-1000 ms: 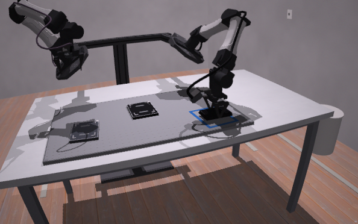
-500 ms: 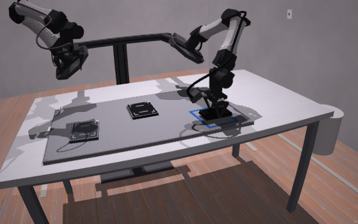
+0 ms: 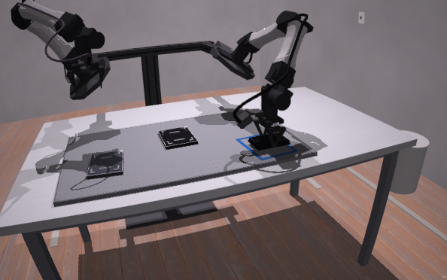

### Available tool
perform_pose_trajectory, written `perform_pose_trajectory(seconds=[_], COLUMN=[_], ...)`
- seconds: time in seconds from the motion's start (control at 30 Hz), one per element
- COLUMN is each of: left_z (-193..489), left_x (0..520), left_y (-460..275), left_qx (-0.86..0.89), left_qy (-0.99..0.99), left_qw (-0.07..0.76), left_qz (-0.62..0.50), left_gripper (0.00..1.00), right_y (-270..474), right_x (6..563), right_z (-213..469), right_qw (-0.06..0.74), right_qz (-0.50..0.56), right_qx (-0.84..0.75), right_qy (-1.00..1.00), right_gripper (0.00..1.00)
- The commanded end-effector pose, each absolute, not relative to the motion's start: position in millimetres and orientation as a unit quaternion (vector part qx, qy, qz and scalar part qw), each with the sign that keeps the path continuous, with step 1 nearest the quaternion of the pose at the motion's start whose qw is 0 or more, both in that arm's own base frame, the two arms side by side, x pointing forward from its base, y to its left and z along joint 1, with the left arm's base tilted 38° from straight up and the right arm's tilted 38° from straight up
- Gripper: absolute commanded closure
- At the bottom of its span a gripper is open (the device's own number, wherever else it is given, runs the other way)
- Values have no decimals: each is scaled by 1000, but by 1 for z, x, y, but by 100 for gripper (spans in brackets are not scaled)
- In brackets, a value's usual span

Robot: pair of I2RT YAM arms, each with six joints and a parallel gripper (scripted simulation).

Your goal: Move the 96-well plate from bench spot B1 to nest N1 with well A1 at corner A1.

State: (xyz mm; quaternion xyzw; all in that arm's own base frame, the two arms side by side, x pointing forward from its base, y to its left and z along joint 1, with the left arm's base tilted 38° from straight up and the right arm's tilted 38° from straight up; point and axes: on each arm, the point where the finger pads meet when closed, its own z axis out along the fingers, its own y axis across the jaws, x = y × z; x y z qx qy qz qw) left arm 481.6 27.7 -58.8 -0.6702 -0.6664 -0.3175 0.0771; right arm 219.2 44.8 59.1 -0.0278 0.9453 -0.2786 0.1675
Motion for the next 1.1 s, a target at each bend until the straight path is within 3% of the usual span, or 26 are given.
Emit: perform_pose_trajectory(seconds=[0.0,1.07], left_z=[-46,-67], left_x=[486,488], left_y=[32,34], left_qx=[-665,-669], left_qy=[-671,-670], left_qw=[60,71], left_qz=[-323,-315], left_gripper=[100,100], right_y=[46,46], right_x=[219,219], right_z=[61,61], right_qw=[169,169], right_qz=[-277,-277], right_qx=[-24,-24], right_qy=[946,946], right_gripper=[0,0])
